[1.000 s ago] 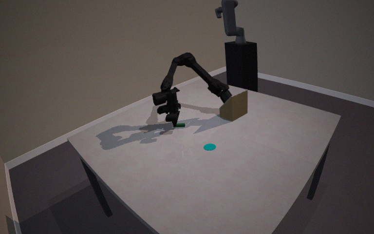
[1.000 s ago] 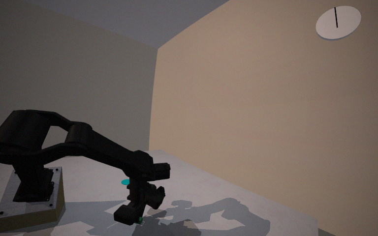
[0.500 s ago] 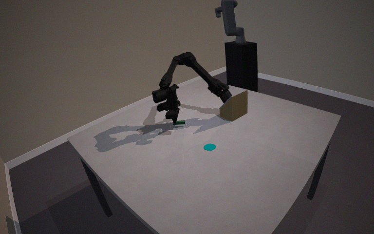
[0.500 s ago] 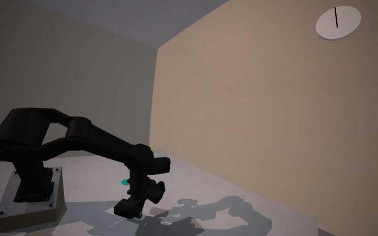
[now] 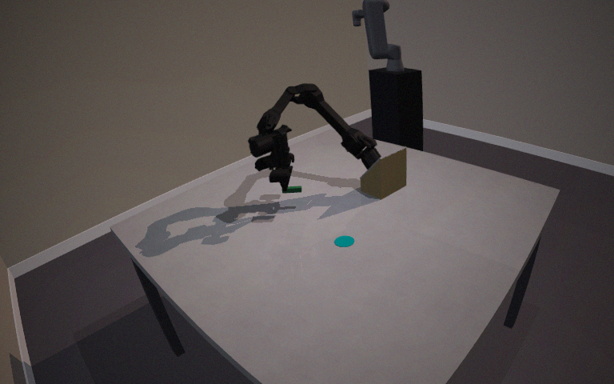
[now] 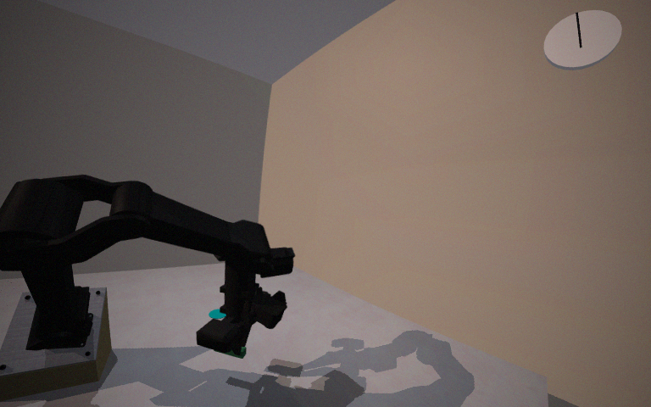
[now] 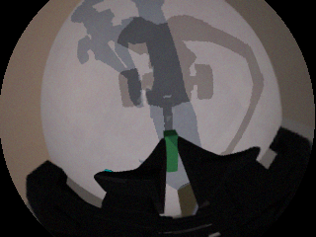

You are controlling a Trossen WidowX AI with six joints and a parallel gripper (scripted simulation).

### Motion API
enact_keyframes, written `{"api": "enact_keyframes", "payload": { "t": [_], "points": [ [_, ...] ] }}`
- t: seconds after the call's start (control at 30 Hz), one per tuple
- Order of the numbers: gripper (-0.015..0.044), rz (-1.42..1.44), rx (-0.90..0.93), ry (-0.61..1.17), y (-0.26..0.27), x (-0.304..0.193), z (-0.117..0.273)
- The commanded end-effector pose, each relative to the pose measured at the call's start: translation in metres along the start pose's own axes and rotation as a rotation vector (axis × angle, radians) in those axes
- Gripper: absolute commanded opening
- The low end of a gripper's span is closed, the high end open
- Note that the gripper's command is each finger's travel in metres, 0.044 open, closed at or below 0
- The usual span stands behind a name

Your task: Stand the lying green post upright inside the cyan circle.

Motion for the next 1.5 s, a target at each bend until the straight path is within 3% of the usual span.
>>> {"api": "enact_keyframes", "payload": {
  "t": [0.0, 0.53, 1.47],
  "points": [
    [0.0023, -0.007, 0.005, -0.002, 0.0, 0.001, 0.012],
    [0.0023, 0.008, 0.0, -0.006, -0.003, -0.003, 0.052],
    [0.0023, 0.597, 0.032, -0.007, 0.074, -0.034, 0.066]
  ]
}}
Point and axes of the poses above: the point midway between the two fingers, 35 mm back from their tips, its own z axis back along the fingers, its own y axis across the jaws, x = y × z, the point moved 6 cm from there along z, back along the fingers, and after that the axes turned 1 degree about z, right-handed, at the moved point
